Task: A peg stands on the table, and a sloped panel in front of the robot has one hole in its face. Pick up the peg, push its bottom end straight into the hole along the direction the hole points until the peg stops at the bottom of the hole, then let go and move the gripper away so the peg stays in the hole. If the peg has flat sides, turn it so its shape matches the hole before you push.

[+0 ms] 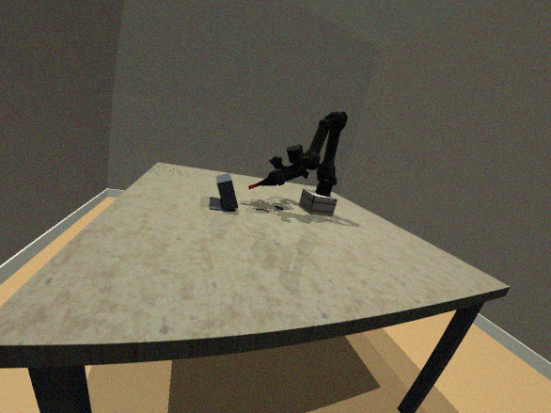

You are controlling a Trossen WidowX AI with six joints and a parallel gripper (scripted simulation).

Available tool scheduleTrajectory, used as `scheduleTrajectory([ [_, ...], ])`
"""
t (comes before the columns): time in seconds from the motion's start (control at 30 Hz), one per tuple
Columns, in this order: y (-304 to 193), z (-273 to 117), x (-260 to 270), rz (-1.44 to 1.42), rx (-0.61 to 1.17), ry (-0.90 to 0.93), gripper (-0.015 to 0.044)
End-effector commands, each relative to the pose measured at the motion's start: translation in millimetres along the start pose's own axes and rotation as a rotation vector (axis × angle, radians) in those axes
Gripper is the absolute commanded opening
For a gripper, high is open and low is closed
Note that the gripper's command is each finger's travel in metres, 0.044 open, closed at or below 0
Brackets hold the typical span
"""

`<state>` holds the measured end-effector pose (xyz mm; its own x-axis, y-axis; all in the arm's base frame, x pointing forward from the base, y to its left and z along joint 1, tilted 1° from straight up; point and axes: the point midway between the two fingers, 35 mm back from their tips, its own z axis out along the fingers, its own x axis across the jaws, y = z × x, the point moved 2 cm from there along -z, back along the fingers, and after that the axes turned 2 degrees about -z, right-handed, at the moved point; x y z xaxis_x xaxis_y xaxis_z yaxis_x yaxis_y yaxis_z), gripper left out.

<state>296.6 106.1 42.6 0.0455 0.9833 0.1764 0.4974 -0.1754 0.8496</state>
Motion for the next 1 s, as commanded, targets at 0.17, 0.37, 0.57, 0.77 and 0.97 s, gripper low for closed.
scheduleTrajectory([
  [0.17,-2,-8,5,-0.090,-0.038,0.025,0.0000],
  [0.37,-3,-14,9,-0.149,-0.065,0.044,0.0000],
  [0.57,-3,-12,10,-0.156,-0.069,0.047,0.0000],
  [0.77,-1,-7,12,-0.170,-0.075,0.052,0.0000],
  [0.97,0,-3,14,-0.184,-0.082,0.056,0.0000],
])
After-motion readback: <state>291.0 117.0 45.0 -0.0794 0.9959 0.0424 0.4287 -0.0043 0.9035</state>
